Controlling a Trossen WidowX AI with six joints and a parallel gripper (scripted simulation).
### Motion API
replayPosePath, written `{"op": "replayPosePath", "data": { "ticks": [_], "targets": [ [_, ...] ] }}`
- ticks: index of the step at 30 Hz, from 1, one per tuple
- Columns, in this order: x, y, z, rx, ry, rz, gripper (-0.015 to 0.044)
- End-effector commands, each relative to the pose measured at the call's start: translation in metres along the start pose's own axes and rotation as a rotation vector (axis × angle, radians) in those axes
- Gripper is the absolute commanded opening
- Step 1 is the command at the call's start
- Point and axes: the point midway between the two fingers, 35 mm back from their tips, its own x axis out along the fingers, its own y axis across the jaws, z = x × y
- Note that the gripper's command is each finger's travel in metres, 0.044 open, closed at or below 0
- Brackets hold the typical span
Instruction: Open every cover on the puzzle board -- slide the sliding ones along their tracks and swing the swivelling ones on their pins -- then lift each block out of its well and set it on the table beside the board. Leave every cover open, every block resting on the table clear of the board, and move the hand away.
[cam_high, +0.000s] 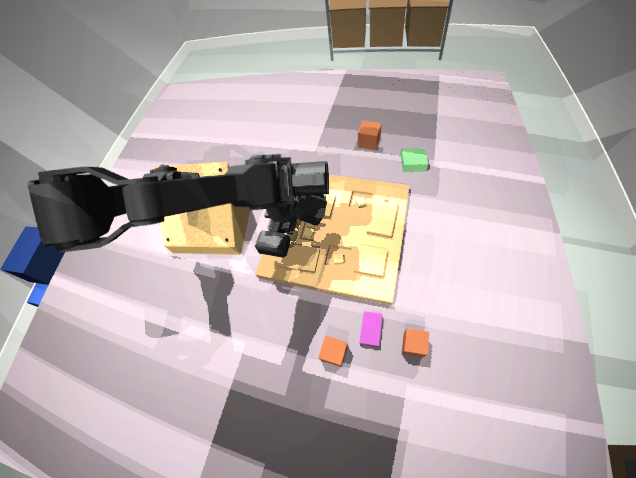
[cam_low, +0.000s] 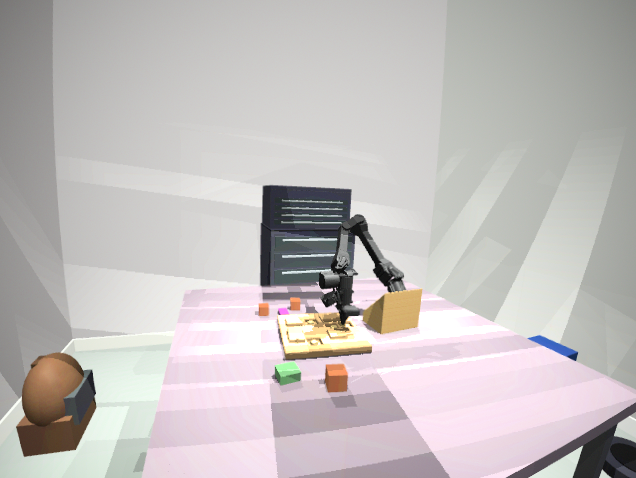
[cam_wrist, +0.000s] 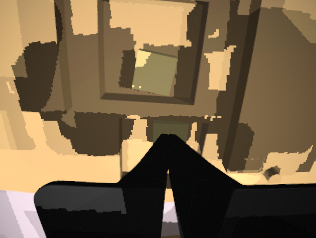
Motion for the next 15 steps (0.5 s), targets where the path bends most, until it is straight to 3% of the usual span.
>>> {"op": "replayPosePath", "data": {
  "ticks": [1,15],
  "targets": [
    [0.0003,-0.0008,-0.0001,-0.006,-0.001,-0.006,0.0000],
    [0.0009,-0.0011,-0.0015,-0.006,-0.001,-0.006,0.0000]
  ]
}}
